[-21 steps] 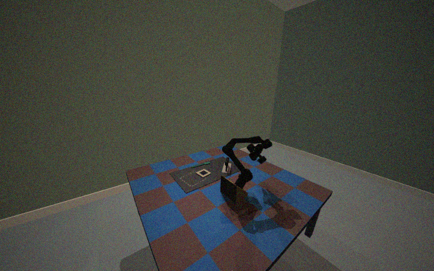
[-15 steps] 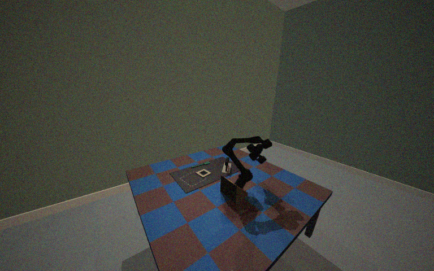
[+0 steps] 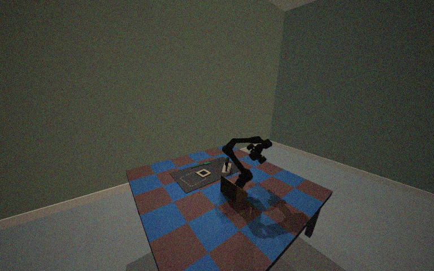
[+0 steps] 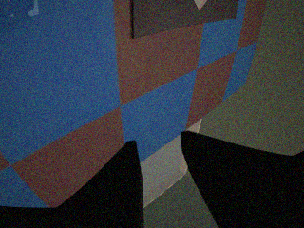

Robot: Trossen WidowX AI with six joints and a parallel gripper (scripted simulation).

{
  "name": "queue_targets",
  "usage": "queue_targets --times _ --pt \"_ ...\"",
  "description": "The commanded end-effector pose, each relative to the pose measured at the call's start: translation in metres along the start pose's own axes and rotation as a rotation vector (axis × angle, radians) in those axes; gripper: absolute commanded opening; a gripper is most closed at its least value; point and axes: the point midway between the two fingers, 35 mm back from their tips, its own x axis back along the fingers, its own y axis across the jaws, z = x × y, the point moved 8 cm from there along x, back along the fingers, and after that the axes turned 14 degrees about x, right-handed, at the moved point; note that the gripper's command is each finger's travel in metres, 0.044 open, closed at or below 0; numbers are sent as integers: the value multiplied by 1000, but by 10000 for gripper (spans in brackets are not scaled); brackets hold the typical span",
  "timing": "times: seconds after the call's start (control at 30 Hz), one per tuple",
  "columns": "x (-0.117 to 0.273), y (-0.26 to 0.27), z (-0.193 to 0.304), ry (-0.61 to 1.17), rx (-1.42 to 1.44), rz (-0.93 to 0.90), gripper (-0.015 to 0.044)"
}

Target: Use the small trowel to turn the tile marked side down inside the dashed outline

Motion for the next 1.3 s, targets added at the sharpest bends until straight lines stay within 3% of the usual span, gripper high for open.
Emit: queue_targets --times 0.0,0.1,0.63,0.77,1.27 --pt "0 0 0 0 0 0 74" --pt "0 0 0 0 0 0 0" --pt "0 0 0 0 0 0 0" --pt "0 0 0 0 0 0 100" --pt "0 0 0 0 0 0 100"
